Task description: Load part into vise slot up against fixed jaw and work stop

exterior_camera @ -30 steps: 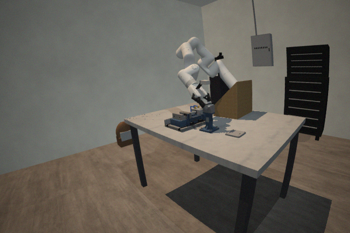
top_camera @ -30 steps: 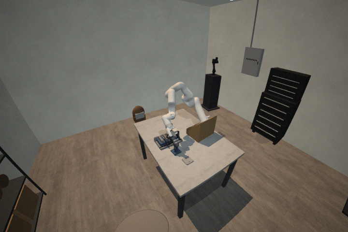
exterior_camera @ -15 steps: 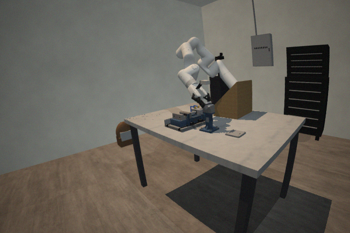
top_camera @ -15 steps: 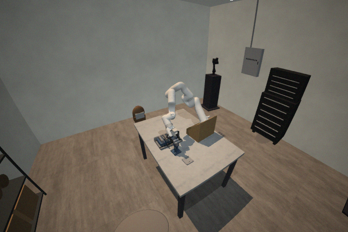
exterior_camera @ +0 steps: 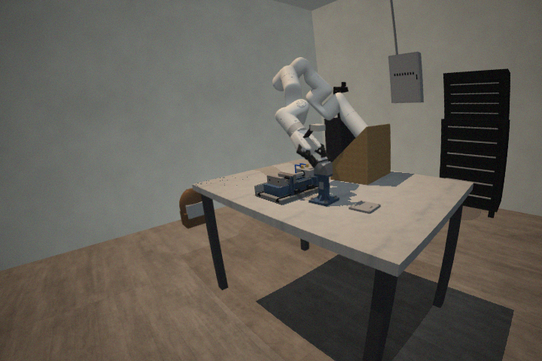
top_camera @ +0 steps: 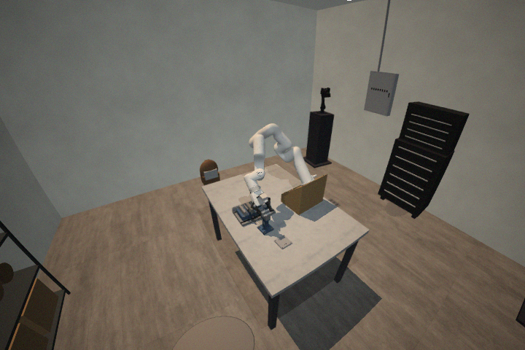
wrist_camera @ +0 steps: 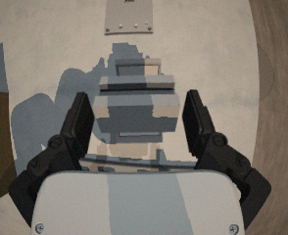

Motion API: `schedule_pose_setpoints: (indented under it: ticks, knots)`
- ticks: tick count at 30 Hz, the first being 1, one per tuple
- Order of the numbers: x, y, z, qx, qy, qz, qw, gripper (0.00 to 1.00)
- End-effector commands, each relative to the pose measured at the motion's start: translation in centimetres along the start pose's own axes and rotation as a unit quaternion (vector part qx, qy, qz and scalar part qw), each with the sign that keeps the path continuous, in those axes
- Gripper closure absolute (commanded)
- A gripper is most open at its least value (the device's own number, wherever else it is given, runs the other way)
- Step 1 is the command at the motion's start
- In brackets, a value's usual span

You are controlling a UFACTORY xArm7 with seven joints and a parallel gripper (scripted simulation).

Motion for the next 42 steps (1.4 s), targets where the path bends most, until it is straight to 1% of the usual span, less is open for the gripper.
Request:
schedule_pose_setpoints:
  ticks: [1, 42]
  knots:
    - [0.19, 0.09, -0.08, -0.001, 0.001, -0.002, 1.000, 0.11]
    - [-0.08, -0.01, 0.21, -0.001, -0.002, -0.002, 1.000, 0.11]
Point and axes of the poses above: the point where the finger pads meet when closed, its own z axis out along the fingers, its own y axis across the jaws, x = y × z, the point moved 4 cm from there along -z, back along the fingers, and after that the axes turned 7 degrees about z, right-handed, at the moved point
